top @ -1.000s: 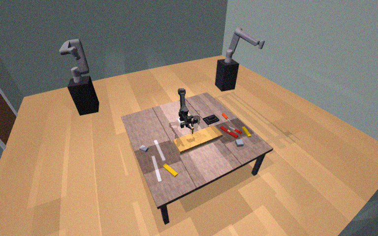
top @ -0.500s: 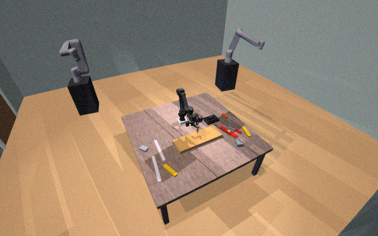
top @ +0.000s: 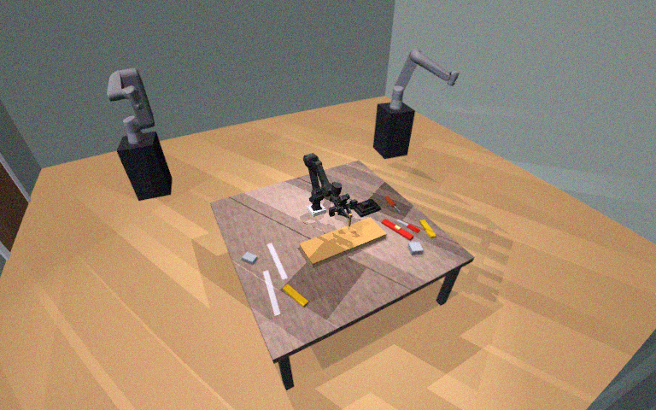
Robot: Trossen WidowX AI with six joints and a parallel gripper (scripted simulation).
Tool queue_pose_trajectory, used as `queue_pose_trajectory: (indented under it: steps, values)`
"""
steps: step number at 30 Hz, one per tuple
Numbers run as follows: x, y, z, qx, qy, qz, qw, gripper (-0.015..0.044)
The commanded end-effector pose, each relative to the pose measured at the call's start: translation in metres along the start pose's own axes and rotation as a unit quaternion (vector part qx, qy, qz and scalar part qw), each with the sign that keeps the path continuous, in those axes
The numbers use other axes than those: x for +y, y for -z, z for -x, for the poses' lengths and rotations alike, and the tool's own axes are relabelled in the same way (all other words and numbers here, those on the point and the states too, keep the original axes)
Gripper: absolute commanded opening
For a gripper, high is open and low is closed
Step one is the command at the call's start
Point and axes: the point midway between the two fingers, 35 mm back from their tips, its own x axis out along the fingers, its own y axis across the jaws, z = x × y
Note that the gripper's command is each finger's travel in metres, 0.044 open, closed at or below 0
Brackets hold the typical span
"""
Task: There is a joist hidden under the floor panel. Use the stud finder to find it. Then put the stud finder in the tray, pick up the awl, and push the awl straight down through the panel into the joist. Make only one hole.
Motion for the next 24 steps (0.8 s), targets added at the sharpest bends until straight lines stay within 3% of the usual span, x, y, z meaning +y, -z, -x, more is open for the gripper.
queue_pose_trajectory:
  steps: [1, 24]
  values:
    - [0.0036, -0.0032, 0.0031, -0.010, 0.002, -0.004, 1.000, 0.0000]
    - [0.0039, 0.0064, 0.0006, -0.010, 0.002, -0.004, 1.000, 0.0000]
